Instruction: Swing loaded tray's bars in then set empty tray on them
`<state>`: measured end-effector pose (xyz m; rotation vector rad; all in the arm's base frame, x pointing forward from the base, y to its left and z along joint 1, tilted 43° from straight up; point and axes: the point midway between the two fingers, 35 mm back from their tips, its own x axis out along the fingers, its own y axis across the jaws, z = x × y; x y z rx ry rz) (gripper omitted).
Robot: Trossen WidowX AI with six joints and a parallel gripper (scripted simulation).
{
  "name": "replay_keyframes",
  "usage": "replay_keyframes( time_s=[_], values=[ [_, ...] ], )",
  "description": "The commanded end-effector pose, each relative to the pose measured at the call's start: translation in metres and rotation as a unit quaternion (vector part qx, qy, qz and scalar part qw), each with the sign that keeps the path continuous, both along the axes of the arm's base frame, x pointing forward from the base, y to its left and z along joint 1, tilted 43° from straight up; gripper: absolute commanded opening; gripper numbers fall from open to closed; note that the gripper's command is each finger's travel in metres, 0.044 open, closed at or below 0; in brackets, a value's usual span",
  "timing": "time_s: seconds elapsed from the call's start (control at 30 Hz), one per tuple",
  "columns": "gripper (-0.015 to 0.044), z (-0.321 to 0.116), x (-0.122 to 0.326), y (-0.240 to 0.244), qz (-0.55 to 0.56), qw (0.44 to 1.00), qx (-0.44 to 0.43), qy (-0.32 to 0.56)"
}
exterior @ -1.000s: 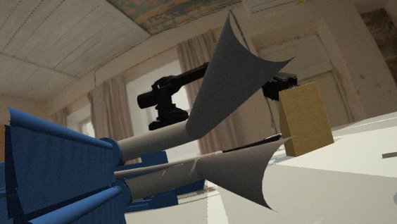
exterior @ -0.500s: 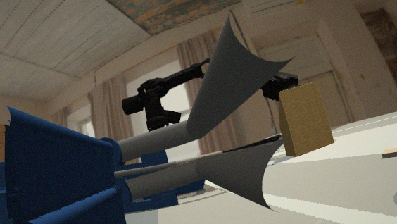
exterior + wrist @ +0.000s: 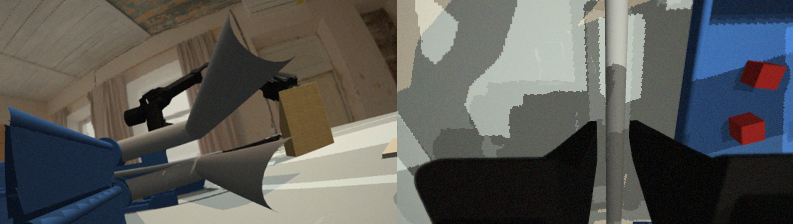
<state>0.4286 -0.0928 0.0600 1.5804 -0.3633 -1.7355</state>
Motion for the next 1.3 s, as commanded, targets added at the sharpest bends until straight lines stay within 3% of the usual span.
replay_keyframes(
  time_s=[0.0, 0.43, 1.07, 1.27],
  values=[
    [0.0087, -0.012, -0.001, -0.011, 0.001, 1.000, -0.003, 0.002],
    [0.0087, -0.004, -0.009, 0.022, 0.001, 1.000, -0.001, 0.003],
    [0.0087, -0.051, -0.027, 0.050, 0.001, 1.000, 0.000, 0.003],
    [0.0087, -0.040, -0.026, 0.059, 0.001, 1.000, 0.000, 0.003]
  ],
)
